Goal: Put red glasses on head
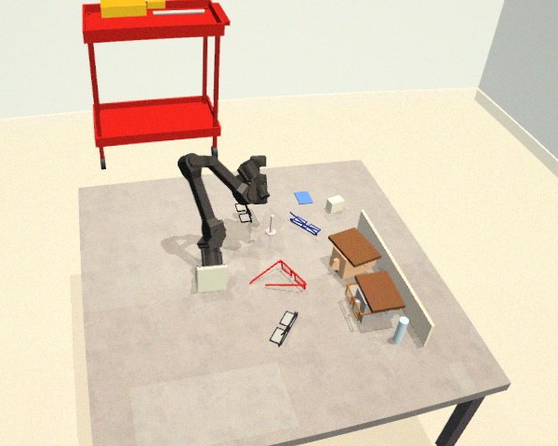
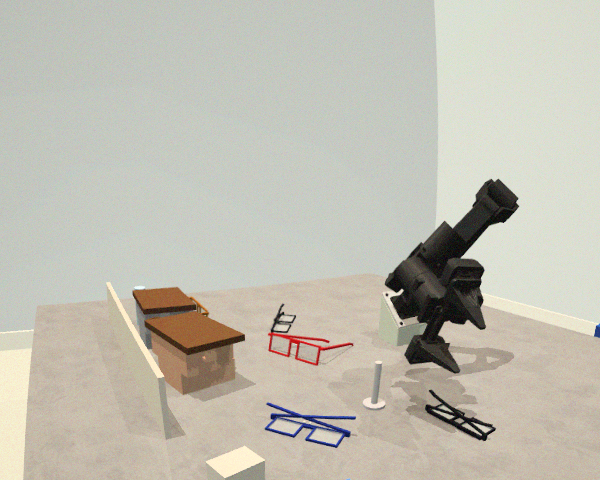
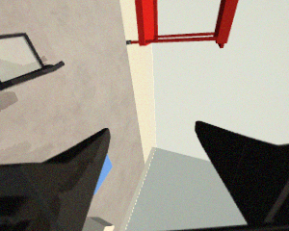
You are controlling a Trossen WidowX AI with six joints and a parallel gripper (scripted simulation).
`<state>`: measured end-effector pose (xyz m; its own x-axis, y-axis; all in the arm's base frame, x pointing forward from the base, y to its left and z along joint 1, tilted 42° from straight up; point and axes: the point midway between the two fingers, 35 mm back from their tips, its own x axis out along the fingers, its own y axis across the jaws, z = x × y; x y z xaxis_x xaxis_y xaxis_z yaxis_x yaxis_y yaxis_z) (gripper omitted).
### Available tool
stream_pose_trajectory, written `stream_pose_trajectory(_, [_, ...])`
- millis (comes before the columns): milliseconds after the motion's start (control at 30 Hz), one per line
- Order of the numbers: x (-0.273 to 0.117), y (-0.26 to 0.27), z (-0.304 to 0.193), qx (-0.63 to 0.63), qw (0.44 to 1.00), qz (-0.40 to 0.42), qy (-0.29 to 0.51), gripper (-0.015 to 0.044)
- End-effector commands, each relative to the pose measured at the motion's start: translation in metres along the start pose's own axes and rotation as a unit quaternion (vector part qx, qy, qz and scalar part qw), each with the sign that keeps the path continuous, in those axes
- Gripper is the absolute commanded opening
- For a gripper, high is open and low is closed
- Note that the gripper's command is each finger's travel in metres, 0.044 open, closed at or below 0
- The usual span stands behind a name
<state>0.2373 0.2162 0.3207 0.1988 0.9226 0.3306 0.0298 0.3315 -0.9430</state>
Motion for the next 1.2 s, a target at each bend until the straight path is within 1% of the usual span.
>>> stream_pose_trajectory(0, [0.000,0.000,0.000,0.000,1.000,0.000,0.000,0.0426])
stream_pose_trajectory(33, [0.000,0.000,0.000,0.000,1.000,0.000,0.000,0.0440])
stream_pose_trajectory(233, [0.000,0.000,0.000,0.000,1.000,0.000,0.000,0.0440])
stream_pose_trajectory(300, [0.000,0.001,-0.006,0.010,1.000,0.003,0.009,0.0388])
stream_pose_trajectory(367, [-0.001,0.004,-0.025,0.041,0.998,0.013,0.037,0.0335])
stream_pose_trajectory(500, [-0.008,0.018,-0.077,0.148,0.981,0.040,0.116,0.0230])
stream_pose_trajectory(600, [-0.011,0.031,-0.105,0.249,0.953,0.061,0.161,0.0151])
stream_pose_trajectory(700, [-0.019,0.054,-0.141,0.405,0.880,0.087,0.230,0.0073])
stream_pose_trajectory(800, [-0.033,0.078,-0.169,0.547,0.775,0.098,0.301,0.0000])
stream_pose_trajectory(900, [-0.052,0.099,-0.186,0.664,0.643,0.097,0.368,0.0000])
stream_pose_trajectory(1067, [-0.079,0.118,-0.199,0.776,0.442,0.072,0.445,0.0000])
stream_pose_trajectory(1167, [-0.090,0.124,-0.201,0.807,0.349,0.056,0.473,0.0000])
